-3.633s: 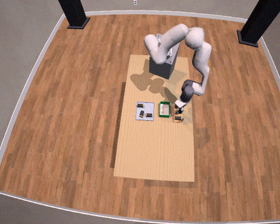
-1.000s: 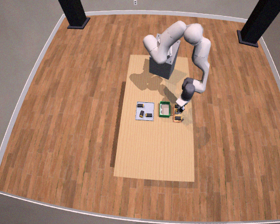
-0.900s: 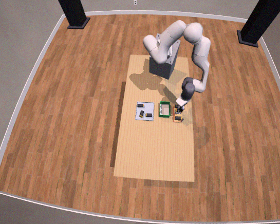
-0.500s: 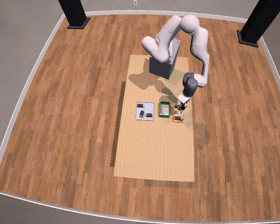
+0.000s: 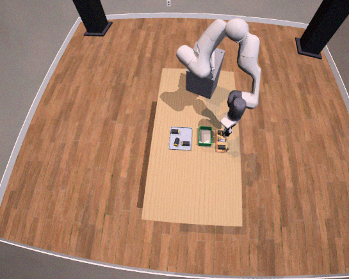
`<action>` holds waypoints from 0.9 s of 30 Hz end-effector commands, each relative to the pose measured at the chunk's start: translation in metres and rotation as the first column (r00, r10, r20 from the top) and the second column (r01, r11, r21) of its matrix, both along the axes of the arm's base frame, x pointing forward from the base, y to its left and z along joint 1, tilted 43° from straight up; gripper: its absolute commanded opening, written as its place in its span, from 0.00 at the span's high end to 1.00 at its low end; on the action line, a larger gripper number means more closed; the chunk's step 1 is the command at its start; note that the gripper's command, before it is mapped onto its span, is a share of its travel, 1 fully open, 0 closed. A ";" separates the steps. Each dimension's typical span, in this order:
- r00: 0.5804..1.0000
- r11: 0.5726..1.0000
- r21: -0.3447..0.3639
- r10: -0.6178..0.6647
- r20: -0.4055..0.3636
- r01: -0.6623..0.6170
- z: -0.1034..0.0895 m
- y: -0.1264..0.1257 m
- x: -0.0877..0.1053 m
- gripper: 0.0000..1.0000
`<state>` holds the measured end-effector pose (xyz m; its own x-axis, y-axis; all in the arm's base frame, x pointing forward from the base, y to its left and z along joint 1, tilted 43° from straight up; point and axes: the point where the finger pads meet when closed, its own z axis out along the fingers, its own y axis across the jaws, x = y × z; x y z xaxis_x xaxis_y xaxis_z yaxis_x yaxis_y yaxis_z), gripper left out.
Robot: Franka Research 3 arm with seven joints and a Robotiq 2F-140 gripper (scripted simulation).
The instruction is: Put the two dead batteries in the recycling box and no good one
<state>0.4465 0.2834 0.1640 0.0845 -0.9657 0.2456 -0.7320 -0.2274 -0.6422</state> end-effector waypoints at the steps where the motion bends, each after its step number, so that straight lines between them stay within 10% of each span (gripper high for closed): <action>1: 1.000 0.999 0.027 -0.026 0.001 0.026 0.000 0.001 -0.001 0.84; 14: 1.000 0.999 0.027 -0.026 0.001 0.026 0.003 -0.027 -0.003 0.84; 27: 1.000 0.999 0.027 -0.026 0.001 0.026 0.024 -0.199 -0.011 0.84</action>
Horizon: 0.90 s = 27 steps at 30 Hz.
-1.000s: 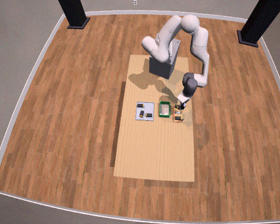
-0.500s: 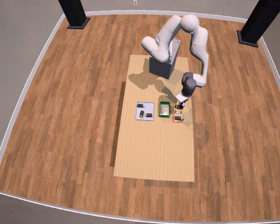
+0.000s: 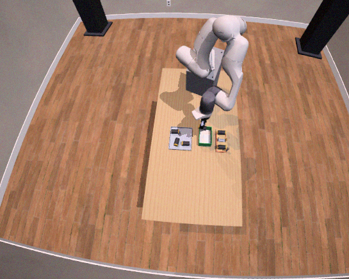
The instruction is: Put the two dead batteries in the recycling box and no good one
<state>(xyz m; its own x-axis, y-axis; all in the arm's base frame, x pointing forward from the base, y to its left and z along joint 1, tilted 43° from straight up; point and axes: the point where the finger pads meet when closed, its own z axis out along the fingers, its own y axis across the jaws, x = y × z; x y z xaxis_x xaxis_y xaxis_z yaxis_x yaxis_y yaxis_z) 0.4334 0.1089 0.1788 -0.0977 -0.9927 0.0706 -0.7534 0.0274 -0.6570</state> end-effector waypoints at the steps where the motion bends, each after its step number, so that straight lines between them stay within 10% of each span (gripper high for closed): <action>1: 0.987 0.976 -0.150 0.159 -0.006 -0.158 0.009 -0.024 0.002 0.84; 10: 0.987 0.976 -0.150 0.159 -0.007 -0.158 0.019 -0.107 -0.003 0.84; 27: 0.972 0.947 -0.217 0.234 -0.034 -0.236 0.020 -0.113 -0.003 0.84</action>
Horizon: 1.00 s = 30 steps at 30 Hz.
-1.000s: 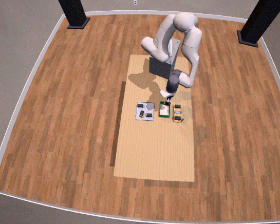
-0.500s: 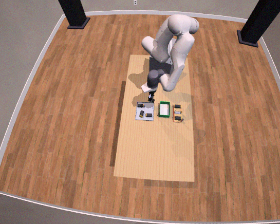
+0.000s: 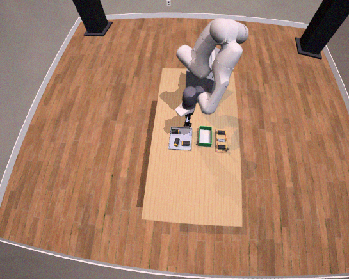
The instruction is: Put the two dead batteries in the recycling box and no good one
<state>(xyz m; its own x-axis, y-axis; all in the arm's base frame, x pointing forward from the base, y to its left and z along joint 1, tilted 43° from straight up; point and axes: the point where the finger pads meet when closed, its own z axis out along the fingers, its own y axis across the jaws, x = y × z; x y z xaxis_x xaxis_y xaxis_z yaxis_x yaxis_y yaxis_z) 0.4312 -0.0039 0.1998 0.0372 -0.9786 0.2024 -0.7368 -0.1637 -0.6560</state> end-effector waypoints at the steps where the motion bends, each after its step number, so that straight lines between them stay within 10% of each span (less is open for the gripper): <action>1: 0.993 0.988 -0.103 0.114 -0.028 -0.117 -0.001 0.000 -0.001 0.84; 15: 0.990 0.982 -0.126 0.138 -0.035 -0.142 -0.003 -0.001 0.001 0.84; 30: 0.990 0.982 -0.126 0.138 -0.035 -0.142 -0.052 -0.009 0.046 0.84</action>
